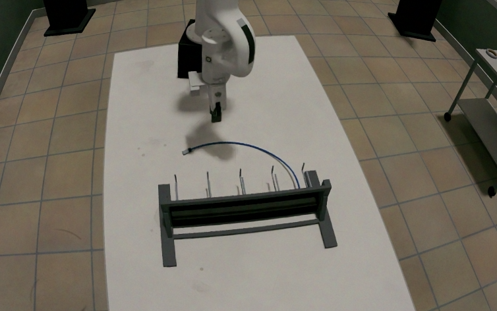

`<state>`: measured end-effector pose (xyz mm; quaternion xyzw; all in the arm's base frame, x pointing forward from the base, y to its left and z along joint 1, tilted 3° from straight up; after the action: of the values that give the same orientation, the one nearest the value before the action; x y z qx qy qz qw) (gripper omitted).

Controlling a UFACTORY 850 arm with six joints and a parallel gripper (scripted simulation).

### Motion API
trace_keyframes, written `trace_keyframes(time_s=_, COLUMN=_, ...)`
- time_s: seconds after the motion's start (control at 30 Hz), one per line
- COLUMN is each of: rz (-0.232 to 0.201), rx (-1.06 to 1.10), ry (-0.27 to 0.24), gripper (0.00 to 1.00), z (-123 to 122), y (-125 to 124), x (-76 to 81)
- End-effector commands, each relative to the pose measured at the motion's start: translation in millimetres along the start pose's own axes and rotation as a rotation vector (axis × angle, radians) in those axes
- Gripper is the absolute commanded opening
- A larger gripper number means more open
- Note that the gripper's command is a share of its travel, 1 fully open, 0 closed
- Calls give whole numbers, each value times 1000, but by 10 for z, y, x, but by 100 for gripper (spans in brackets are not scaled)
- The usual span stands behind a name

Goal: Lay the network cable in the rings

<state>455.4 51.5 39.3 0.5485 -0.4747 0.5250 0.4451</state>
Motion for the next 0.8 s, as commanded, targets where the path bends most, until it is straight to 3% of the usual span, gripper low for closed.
trace_keyframes(time_s=0.0, rz=7, rx=0, ry=-5, gripper=35, z=2, y=-5, x=-84)
trace_keyframes(time_s=0.77, rz=7, rx=0, ry=-5, gripper=35, z=0, y=-5, x=-414)
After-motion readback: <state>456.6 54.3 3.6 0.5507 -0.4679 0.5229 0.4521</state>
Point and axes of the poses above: the point where the finger pads meet when closed, its own x axis back along the fingers, its own y axis across the jaws, z = x × y, the point moved 6 cm from there along x, back along the fingers, and after that the axes turned 2 degrees about -x, right-handed, at the moved point
